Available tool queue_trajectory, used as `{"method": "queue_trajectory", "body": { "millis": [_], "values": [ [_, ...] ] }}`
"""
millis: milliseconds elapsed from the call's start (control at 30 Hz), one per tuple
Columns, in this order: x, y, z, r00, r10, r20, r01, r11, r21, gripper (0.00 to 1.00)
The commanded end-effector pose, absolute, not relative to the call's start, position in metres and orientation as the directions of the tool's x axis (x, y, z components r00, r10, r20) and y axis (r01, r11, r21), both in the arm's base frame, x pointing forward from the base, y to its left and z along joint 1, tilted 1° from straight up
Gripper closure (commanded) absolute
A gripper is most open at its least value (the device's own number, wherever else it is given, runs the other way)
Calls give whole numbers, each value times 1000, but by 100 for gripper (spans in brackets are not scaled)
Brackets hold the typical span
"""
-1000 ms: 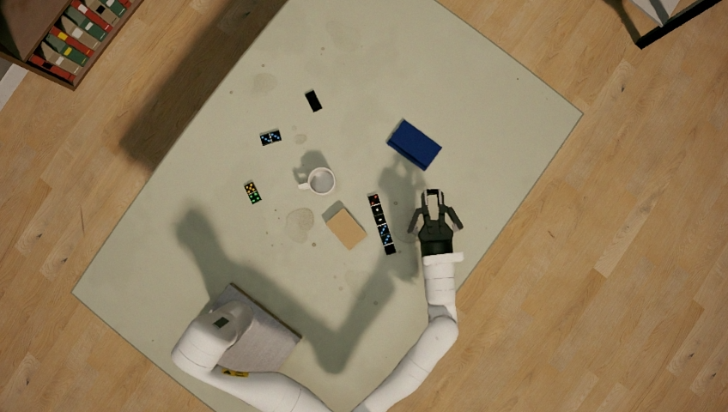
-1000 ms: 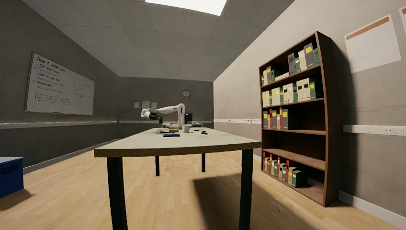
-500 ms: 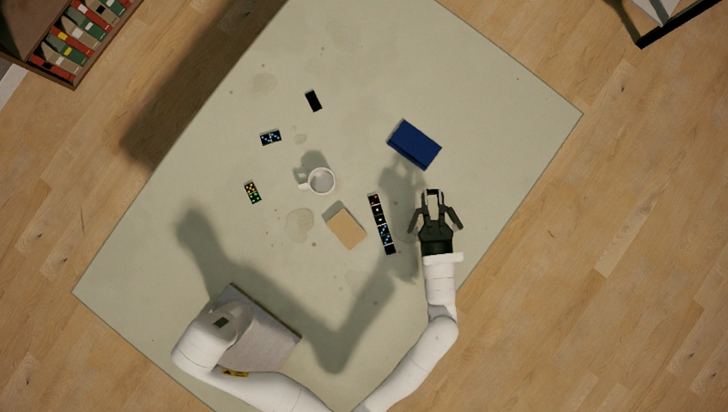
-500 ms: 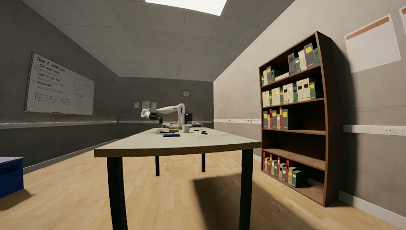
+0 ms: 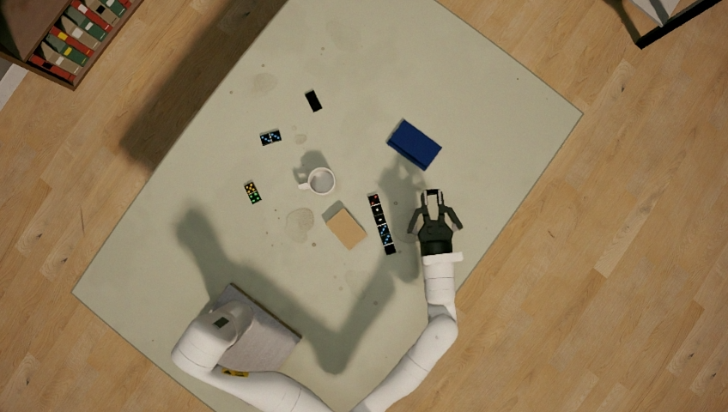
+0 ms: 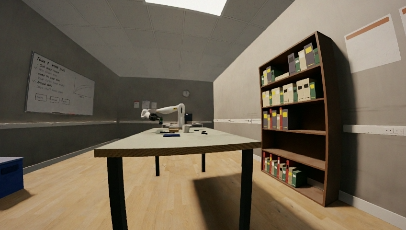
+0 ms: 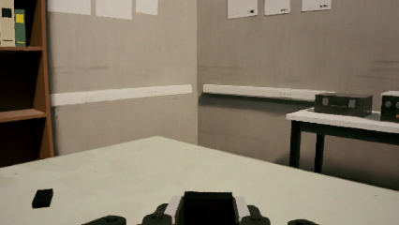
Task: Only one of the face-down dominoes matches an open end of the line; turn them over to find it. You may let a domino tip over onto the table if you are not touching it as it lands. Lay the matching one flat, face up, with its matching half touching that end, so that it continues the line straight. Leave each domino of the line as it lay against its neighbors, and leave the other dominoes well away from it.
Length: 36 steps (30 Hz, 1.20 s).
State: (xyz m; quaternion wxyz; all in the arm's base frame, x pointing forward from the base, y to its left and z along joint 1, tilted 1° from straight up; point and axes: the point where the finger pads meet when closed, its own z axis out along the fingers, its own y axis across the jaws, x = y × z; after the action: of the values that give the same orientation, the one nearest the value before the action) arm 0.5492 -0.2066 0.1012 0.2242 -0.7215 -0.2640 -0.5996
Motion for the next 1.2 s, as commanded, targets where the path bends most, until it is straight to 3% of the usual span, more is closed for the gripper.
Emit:
{"method": "queue_trajectory", "body": {
  "millis": [0, 1167],
  "values": [
    [549, -207, 98, 141, 114, 984, 650, -760, -5, 69],
    [549, -208, 19, 141, 114, 984, 650, -760, -5, 69]
  ]
}}
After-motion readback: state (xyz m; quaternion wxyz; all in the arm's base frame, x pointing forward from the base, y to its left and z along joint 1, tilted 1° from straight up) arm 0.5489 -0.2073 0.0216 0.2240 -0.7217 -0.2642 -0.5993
